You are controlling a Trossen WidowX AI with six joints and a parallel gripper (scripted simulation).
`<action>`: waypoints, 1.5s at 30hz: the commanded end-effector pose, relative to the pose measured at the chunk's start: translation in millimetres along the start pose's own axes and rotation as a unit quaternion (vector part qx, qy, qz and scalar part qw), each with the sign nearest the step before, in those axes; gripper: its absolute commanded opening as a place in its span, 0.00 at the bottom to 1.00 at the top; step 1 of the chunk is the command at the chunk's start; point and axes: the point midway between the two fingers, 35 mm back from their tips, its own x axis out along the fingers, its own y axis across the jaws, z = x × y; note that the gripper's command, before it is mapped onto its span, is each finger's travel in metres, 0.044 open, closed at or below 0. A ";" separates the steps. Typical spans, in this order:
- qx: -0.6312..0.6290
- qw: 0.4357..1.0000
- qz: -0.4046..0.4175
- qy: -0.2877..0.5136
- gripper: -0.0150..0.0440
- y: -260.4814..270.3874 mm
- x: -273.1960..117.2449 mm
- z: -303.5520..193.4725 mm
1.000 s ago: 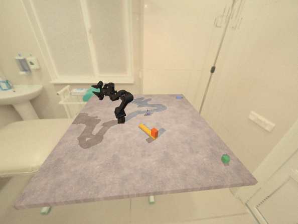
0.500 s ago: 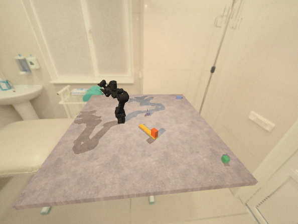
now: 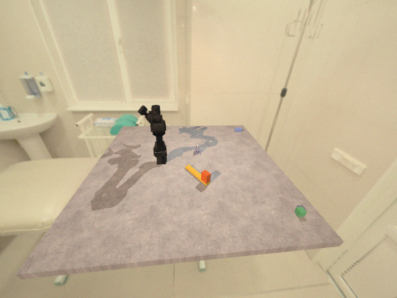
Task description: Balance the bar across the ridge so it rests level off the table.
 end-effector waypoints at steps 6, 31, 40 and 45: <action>-0.073 0.994 -0.077 -0.037 0.79 -32.2 -8.5 35.6; -0.239 0.914 -0.320 -0.064 0.79 -122.3 -85.2 122.7; -0.272 0.875 -0.397 -0.049 0.79 -147.2 -125.9 144.8; -0.285 0.852 -0.438 -0.035 0.79 -159.3 -151.0 154.5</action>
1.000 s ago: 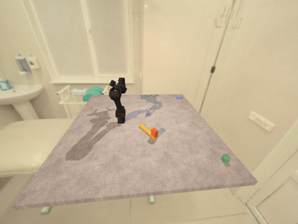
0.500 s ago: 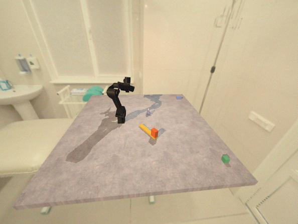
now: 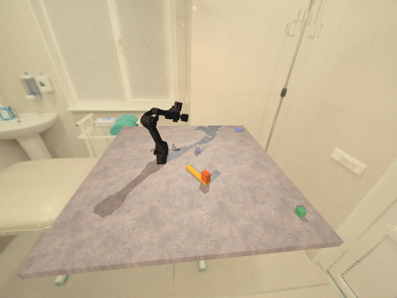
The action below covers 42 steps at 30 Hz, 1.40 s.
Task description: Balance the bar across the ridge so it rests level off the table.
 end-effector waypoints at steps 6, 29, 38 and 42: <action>-0.024 0.997 -0.073 0.012 0.79 -47.4 -12.2 -2.1; -0.139 0.959 -0.203 0.140 0.79 -153.5 -69.6 -28.3; -0.182 0.932 -0.232 0.213 0.79 -190.3 -104.8 -45.4; -0.199 0.918 -0.239 0.247 0.79 -204.2 -122.1 -53.6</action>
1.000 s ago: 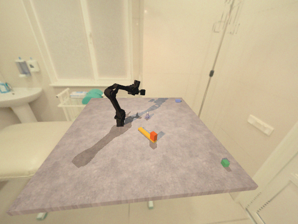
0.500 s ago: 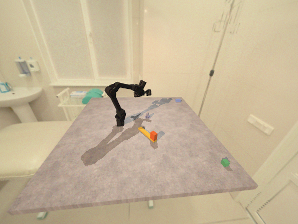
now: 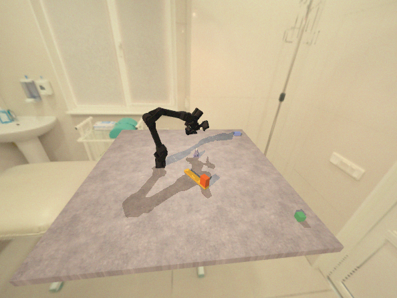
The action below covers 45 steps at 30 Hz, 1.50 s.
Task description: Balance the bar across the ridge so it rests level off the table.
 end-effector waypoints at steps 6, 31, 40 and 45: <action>-0.048 0.997 -0.009 0.064 0.79 -28.1 -10.4 -37.7; -0.173 0.955 0.064 0.232 0.79 -71.0 -72.8 -160.0; -0.197 0.936 0.114 0.270 0.79 -71.8 -104.2 -199.7; -0.217 0.923 0.148 0.282 0.79 -69.8 -123.2 -220.2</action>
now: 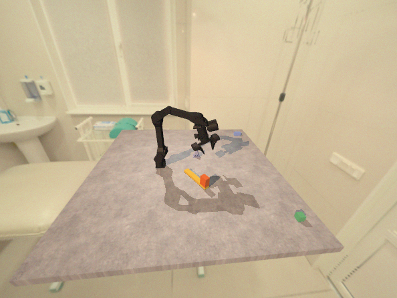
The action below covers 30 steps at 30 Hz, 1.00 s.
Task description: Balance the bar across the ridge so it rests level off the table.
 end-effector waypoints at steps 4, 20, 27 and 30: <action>-0.037 0.998 0.039 0.010 0.79 18.0 -5.3 -28.5; -0.127 0.982 0.136 -0.014 0.79 78.6 -27.3 -85.7; -0.156 0.973 0.163 -0.035 0.79 101.5 -37.2 -100.3; -0.156 0.973 0.163 -0.035 0.79 102.2 -33.8 -100.8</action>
